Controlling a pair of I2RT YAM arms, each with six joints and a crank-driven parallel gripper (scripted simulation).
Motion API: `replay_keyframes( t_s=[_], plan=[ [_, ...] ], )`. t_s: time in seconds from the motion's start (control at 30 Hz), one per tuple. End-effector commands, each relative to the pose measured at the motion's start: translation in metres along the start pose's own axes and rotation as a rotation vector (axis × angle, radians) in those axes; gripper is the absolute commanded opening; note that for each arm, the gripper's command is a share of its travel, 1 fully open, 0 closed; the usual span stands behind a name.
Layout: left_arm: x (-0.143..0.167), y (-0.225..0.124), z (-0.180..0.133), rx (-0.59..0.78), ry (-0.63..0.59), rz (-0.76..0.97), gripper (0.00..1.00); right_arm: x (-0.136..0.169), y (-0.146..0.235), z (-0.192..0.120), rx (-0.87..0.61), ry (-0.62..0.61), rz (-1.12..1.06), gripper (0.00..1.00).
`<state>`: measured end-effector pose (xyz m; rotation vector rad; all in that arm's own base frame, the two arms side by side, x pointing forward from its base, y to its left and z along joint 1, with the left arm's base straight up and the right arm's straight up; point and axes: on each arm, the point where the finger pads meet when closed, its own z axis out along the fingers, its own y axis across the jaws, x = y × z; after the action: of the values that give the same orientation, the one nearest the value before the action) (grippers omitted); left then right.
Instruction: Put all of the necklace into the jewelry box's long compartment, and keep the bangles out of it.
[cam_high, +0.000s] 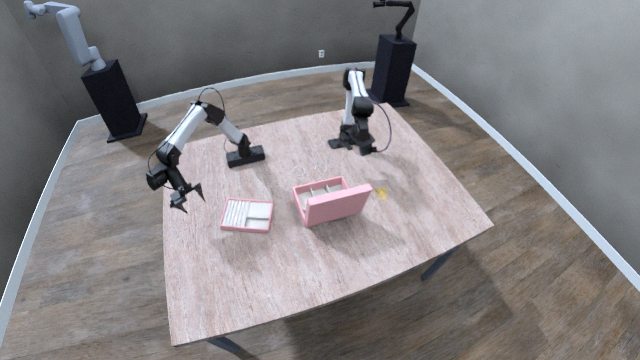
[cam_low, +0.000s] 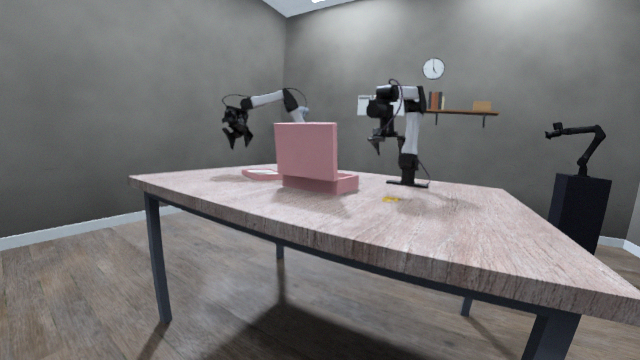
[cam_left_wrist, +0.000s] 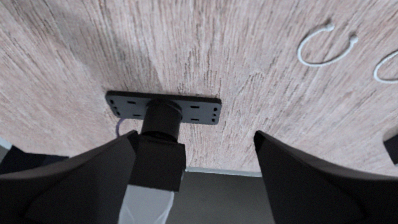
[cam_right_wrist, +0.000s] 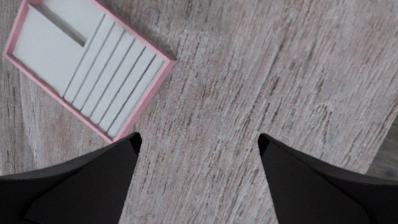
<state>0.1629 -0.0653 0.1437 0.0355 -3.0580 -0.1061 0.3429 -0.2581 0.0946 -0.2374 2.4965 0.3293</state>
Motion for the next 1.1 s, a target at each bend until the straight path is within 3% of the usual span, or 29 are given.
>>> replay_keyframes(
  t_s=[0.0, 0.6, 0.8, 1.03, 1.07],
  plan=[
    [-0.002, 0.000, -0.002, 0.004, -0.015, -0.003, 1.00, -0.005, -0.001, -0.004, 0.011, -0.010, -0.013, 1.00],
    [-0.005, 0.000, -0.002, 0.003, -0.027, 0.002, 1.00, -0.006, -0.002, -0.004, 0.013, -0.018, -0.017, 1.00],
    [-0.038, 0.003, 0.003, 0.009, -0.187, 0.009, 1.00, -0.016, 0.009, -0.006, 0.014, -0.063, -0.042, 1.00],
    [-0.110, 0.012, 0.003, 0.035, -0.531, -0.003, 1.00, -0.024, 0.048, -0.002, -0.024, -0.146, -0.080, 1.00],
    [-0.110, 0.012, 0.003, 0.035, -0.531, -0.003, 1.00, -0.024, 0.048, -0.002, -0.024, -0.146, -0.080, 1.00]
  ],
)
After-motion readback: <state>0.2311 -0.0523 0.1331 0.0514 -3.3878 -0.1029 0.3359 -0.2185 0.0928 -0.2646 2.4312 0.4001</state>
